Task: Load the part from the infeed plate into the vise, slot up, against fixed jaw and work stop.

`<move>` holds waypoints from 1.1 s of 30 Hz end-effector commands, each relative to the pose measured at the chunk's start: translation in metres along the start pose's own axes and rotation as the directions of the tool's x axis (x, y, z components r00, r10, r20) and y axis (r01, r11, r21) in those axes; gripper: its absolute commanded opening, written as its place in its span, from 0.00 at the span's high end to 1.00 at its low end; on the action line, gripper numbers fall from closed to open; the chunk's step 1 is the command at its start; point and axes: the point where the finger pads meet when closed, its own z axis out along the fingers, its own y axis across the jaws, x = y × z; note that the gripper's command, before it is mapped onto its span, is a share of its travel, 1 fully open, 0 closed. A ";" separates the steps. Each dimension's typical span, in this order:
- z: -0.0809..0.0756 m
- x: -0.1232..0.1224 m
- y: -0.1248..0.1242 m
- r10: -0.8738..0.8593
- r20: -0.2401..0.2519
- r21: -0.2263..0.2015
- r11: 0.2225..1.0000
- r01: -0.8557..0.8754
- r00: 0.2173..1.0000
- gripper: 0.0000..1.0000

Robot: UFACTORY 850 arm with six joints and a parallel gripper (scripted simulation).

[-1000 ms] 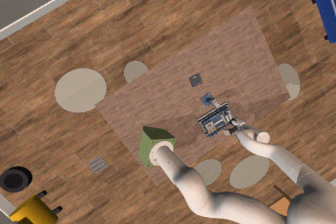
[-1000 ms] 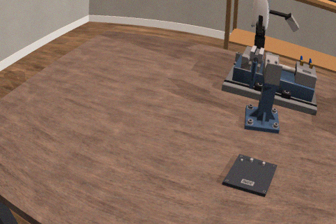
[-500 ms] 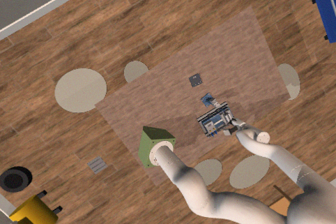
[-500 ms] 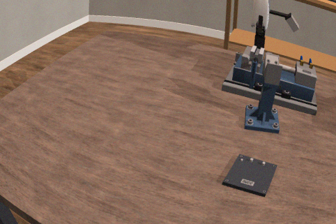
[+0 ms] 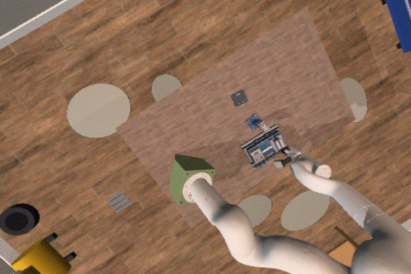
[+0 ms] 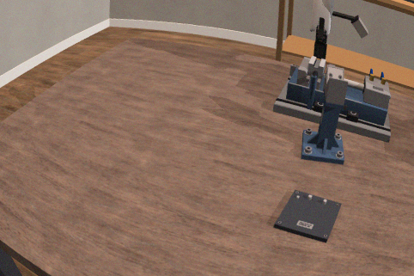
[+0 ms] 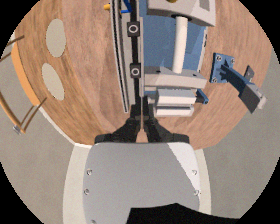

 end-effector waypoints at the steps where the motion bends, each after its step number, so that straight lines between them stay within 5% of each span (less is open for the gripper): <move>1: -0.001 -0.001 -0.003 0.000 0.001 0.001 1.000 0.000 1.000 1.00; 21: -0.002 -0.001 -0.012 0.000 0.001 0.001 1.000 0.000 1.000 1.00; 33: -0.017 -0.001 -0.012 0.000 0.001 0.001 1.000 0.000 1.000 1.00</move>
